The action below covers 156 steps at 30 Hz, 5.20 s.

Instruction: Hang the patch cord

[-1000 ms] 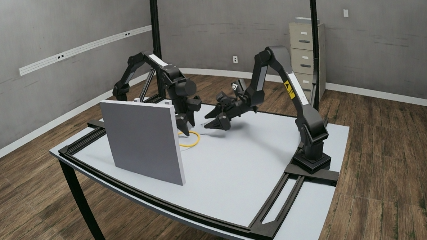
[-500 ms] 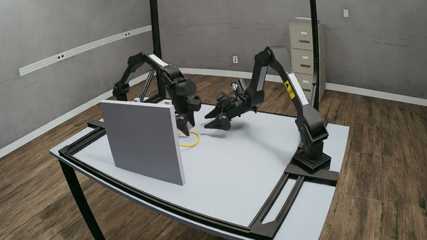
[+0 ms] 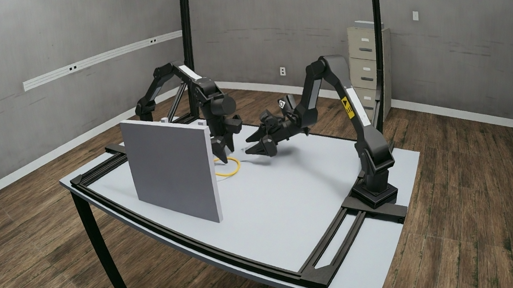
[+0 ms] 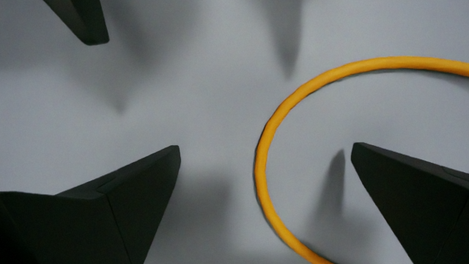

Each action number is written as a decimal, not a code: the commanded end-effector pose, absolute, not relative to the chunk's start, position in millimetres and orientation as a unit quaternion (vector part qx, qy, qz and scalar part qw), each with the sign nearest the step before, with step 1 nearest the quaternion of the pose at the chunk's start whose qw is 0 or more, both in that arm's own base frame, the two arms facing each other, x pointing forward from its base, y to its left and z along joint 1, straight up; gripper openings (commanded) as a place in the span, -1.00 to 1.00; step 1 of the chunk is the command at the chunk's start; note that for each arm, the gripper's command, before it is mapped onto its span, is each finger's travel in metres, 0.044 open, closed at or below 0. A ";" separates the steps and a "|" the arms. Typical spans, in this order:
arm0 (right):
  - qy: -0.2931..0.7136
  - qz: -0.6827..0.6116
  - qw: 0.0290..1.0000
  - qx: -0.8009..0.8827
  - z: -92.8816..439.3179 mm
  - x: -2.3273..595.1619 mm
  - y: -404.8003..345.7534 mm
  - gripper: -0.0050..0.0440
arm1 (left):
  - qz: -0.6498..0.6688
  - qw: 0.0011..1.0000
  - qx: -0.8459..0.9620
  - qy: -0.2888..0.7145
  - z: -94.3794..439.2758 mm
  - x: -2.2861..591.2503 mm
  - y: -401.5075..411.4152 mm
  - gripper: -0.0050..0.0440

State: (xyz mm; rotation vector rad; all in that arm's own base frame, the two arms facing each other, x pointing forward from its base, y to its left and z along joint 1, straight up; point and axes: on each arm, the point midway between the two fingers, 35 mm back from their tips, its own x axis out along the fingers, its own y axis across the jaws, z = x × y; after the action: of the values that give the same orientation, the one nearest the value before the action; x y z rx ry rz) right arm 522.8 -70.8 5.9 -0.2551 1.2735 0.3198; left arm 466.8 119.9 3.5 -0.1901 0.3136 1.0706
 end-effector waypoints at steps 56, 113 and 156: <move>0.584 0.146 0.790 -0.120 8.0 525.4 -70.8 0.71 | 0.506 0.846 -0.097 0.136 15.2 470.8 119.7 1.00; 0.583 0.146 0.790 -0.120 12.0 526.1 -70.9 -0.71 | 0.506 0.846 -0.097 0.136 15.2 470.8 119.7 1.00; 0.579 0.149 0.792 -0.122 46.1 528.4 -71.5 -0.71 | 0.506 0.846 -0.097 0.136 15.2 470.8 119.7 1.00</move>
State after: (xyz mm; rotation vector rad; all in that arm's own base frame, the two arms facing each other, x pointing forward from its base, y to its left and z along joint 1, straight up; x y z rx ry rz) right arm 521.6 -70.0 19.6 -0.2464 1.2954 0.3298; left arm 466.7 119.9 3.3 -0.1899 0.3140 1.0707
